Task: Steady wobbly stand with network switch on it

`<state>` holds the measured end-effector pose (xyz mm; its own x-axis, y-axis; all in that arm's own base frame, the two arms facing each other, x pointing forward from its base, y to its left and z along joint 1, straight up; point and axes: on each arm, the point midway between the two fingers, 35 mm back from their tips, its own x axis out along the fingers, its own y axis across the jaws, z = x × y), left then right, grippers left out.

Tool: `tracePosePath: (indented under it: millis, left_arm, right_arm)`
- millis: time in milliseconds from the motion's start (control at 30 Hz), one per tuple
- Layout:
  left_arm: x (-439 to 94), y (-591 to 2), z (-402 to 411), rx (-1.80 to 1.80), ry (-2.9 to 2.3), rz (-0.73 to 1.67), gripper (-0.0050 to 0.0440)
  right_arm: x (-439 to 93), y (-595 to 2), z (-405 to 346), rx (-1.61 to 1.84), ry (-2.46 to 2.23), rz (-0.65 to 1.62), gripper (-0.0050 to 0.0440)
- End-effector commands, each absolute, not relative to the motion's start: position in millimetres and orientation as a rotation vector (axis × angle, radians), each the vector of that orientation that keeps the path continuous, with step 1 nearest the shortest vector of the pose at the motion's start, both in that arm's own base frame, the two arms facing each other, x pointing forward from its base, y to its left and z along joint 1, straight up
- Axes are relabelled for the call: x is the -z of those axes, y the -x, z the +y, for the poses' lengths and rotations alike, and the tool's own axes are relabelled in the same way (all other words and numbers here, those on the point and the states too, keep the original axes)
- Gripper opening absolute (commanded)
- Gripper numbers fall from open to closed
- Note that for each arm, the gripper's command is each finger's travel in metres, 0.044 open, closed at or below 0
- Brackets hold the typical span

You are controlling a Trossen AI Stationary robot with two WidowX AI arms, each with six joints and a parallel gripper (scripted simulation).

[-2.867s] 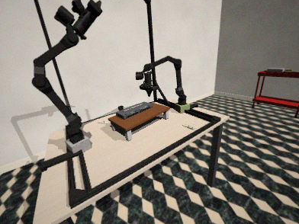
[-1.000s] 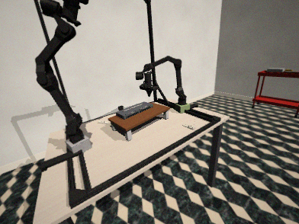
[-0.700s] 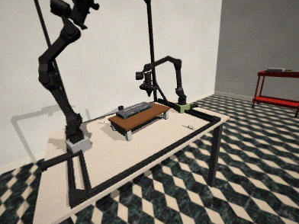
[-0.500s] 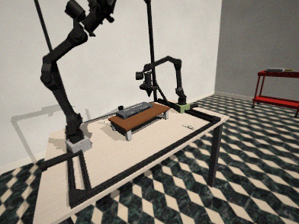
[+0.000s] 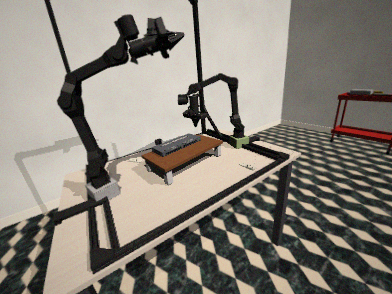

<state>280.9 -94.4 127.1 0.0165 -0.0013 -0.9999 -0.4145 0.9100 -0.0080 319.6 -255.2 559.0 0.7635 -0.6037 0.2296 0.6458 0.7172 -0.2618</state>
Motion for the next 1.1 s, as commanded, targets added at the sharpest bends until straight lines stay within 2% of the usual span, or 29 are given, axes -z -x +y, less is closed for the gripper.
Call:
tracePosePath:
  millis: [0, 67, 267, 633, 833, 1067]
  left_arm:
    - [-127.1, -280.9, -94.4, -0.331, 0.338, 1.529, 0.0]
    - [-127.1, -280.9, -94.4, -0.331, 0.338, 1.529, 0.0]
    - [-127.1, -280.9, -94.4, -0.331, 0.338, 1.529, 0.0]
    - [-127.1, -280.9, -94.4, -0.331, 0.338, 1.529, 0.0]
    - [-127.1, -280.9, -94.4, -0.331, 0.338, 1.529, 0.0]
    - [-127.1, -280.9, -94.4, -0.331, 0.338, 1.529, 0.0]
  right_arm:
    - [-494.5, -341.3, -274.9, 0.674, 0.303, 0.075, 0.0]
    - [-463.5, -346.3, -280.0, 0.659, 0.284, 0.179, 0.0]
    - [-463.5, -346.3, -280.0, 0.659, 0.284, 0.179, 0.0]
    - [-303.5, -339.1, -279.7, 0.526, 0.165, 0.725, 0.0]
    - [-303.5, -339.1, -279.7, 0.526, 0.165, 0.725, 0.0]
    - [-219.7, -308.3, -257.4, 0.4, 0.076, 1.051, 0.0]
